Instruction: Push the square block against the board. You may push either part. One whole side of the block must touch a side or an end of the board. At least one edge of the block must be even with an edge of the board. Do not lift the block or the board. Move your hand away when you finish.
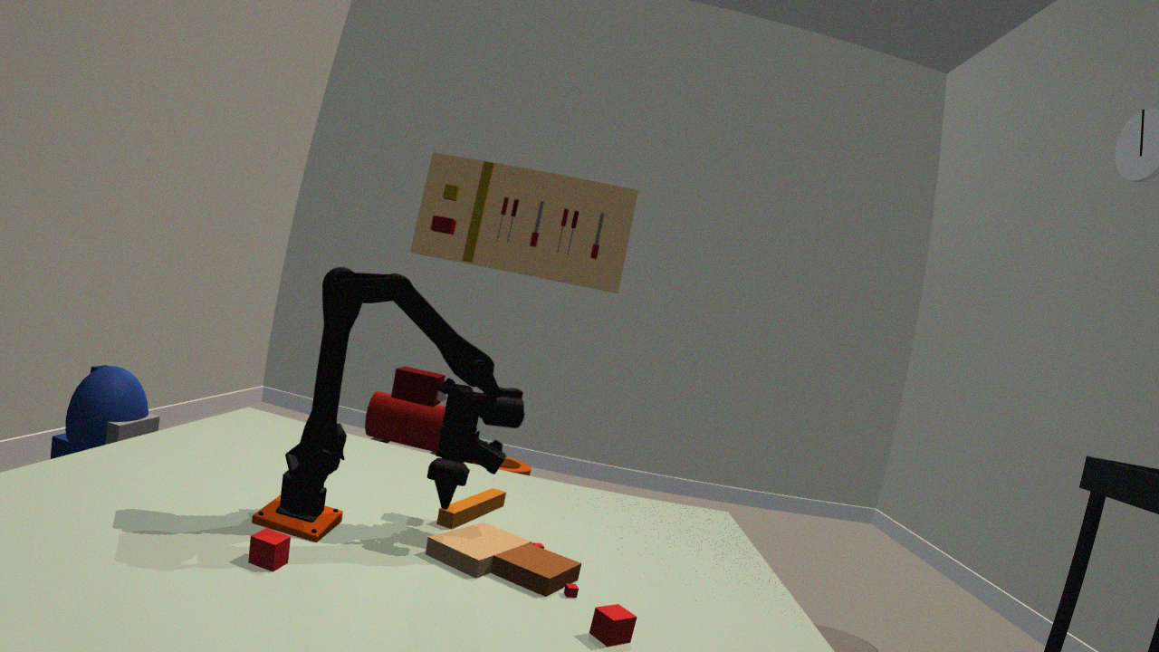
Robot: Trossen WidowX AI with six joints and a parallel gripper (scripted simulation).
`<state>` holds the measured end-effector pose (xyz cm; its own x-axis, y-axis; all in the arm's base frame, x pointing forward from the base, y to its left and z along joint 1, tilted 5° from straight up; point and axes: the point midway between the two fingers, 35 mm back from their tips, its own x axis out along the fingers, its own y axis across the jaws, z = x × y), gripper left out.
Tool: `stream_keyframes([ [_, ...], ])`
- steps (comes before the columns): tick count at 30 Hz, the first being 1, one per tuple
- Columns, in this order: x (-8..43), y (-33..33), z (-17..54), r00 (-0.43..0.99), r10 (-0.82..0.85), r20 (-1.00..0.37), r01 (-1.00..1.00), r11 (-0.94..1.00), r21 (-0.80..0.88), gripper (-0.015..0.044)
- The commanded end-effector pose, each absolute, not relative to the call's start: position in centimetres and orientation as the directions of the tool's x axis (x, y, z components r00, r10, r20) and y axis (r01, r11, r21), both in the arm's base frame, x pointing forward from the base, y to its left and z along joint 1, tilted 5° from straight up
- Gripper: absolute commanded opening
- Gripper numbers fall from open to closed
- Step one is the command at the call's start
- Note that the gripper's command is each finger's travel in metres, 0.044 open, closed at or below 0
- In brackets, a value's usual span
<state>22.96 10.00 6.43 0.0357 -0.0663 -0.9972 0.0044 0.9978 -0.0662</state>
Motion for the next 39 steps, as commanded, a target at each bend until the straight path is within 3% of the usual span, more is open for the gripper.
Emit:
stream_keyframes([
  [1,22.9,10.1,8.0,0.042,-0.066,-0.997,0.009,0.998,-0.065,0.0000],
  [5,23.2,9.8,7.6,0.049,-0.060,-0.997,-0.018,0.998,-0.061,0.0000],
  [15,24.9,4.3,8.2,0.048,-0.065,-0.997,-0.348,0.934,-0.078,0.0000],
  [30,24.9,-4.4,9.1,0.045,-0.079,-0.996,-0.764,0.639,-0.085,0.0000],
  [39,24.4,-6.4,9.3,0.044,-0.083,-0.996,-0.836,0.543,-0.082,0.0000],
])
